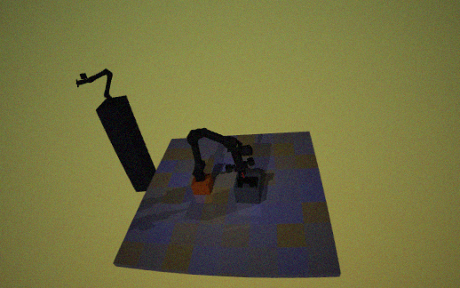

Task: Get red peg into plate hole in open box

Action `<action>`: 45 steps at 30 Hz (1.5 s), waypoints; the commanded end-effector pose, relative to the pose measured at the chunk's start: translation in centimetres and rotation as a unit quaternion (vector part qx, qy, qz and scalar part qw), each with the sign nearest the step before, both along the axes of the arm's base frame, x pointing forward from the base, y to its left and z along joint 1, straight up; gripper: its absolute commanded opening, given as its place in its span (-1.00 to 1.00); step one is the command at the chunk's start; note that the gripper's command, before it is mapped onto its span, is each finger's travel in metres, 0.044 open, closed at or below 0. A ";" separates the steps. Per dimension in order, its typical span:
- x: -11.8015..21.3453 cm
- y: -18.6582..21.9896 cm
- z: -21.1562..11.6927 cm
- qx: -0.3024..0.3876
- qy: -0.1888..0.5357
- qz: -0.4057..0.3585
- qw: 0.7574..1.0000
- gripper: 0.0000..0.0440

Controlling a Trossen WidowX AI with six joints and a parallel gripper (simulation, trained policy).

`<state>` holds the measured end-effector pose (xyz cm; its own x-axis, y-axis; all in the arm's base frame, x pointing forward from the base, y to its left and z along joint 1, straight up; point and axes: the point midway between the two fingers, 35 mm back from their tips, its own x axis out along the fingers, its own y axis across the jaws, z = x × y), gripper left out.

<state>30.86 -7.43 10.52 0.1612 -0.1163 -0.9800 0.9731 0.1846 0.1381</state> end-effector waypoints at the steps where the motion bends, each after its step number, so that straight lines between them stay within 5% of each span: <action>1: 0.2 -0.6 -1.1 0.005 0.006 0.001 1.000 -1.00; 31: 2.6 -3.5 -7.3 0.013 0.019 0.037 0.999 -1.00; 39: 2.7 -3.5 -8.4 0.020 0.039 0.049 0.998 -0.42; 45: 3.0 -3.4 -7.8 0.050 0.035 0.053 0.997 -0.24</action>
